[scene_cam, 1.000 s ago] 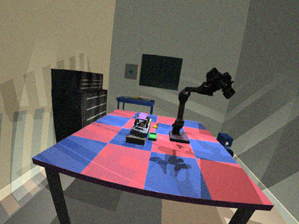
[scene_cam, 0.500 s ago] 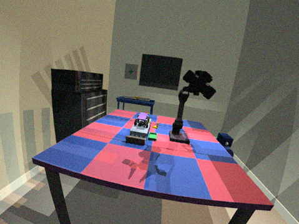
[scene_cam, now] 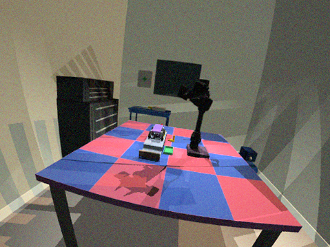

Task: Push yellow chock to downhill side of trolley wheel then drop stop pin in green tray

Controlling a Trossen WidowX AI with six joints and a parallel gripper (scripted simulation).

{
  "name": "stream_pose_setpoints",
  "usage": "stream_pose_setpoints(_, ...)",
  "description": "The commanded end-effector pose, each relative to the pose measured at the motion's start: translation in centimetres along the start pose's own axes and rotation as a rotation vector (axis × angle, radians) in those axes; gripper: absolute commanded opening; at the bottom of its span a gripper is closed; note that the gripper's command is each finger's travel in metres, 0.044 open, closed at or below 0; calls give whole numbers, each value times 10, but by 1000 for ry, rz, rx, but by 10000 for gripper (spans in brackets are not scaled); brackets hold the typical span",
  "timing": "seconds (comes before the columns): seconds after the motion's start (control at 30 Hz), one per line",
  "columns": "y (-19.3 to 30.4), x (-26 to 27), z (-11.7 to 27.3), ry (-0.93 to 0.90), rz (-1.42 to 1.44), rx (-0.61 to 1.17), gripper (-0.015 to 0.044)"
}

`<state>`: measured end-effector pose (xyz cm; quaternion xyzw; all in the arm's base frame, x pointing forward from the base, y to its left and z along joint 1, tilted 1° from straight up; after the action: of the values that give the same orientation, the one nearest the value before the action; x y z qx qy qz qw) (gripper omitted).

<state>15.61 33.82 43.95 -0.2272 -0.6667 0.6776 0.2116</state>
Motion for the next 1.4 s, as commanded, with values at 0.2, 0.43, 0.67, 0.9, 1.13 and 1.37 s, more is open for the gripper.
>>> stream_pose_setpoints(0.2, 33, -73, -7, 187, -172, 135, 190)
stream_pose_setpoints(0.43, 58, -135, 0, 366, -326, 210, 190)
stream_pose_setpoints(0.67, 84, -193, 21, 556, -480, 275, 190)
stream_pose_setpoints(0.9, 110, -245, 53, 755, -647, 319, 190)
stream_pose_setpoints(1.13, 134, -287, 96, 962, -828, 338, 190)
stream_pose_setpoints(1.37, 157, -321, 144, 1180, -1030, 325, 190)
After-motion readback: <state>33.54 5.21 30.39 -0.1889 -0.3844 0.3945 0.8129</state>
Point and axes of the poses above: the point midway between the two fingers, 35 mm back from their tips, its own z axis back along the fingers, its own x axis across the jaws, y = z × x, the point moved 6 cm from there along z, back along the fingers, and after that the axes turned 14 degrees about -z, right-handed, at the moved point
